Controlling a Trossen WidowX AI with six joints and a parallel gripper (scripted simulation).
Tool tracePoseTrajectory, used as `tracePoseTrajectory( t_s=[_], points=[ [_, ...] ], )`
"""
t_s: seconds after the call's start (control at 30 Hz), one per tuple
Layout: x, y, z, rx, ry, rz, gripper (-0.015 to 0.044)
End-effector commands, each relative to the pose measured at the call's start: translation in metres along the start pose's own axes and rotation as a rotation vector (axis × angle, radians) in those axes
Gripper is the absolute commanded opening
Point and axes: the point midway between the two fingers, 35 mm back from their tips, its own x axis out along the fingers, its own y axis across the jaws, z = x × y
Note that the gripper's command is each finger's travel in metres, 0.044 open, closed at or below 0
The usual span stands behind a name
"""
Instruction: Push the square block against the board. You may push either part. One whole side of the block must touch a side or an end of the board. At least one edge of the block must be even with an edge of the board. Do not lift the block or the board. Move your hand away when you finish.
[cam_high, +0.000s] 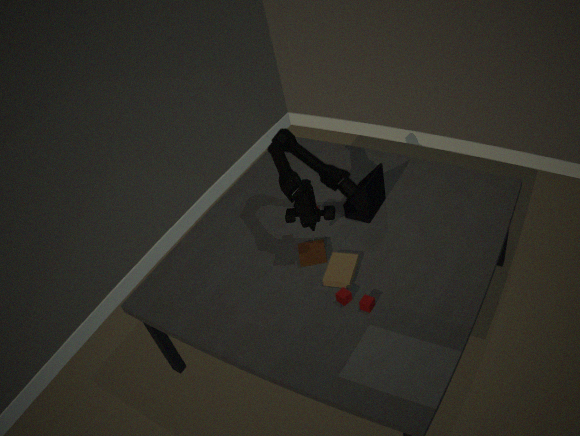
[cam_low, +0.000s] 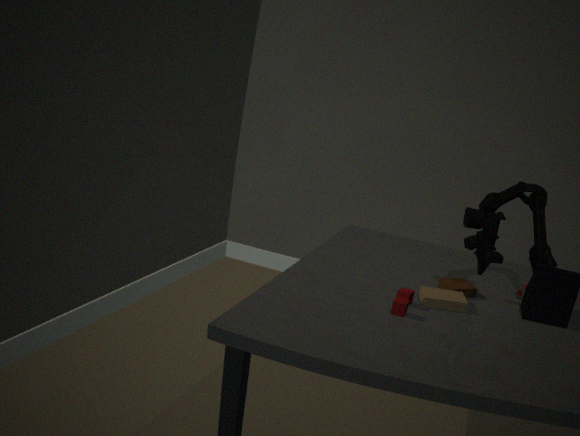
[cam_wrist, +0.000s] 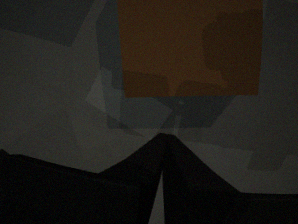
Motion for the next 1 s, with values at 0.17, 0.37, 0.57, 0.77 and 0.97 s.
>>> tracePoseTrajectory(
  t_s=[0.17,0.37,0.57,0.77,0.97],
  points=[
    [0.01,0.014,-0.016,-0.175,-0.001,0.007,0.0],
    [0.062,0.013,-0.017,-0.174,0.001,0.002,0.0],
    [0.064,0.013,-0.017,-0.174,0.002,0.001,0.0],
    [0.064,0.013,-0.011,-0.174,0.002,0.002,0.0],
    [0.064,0.014,-0.004,-0.174,0.001,0.002,0.0]
  ],
)
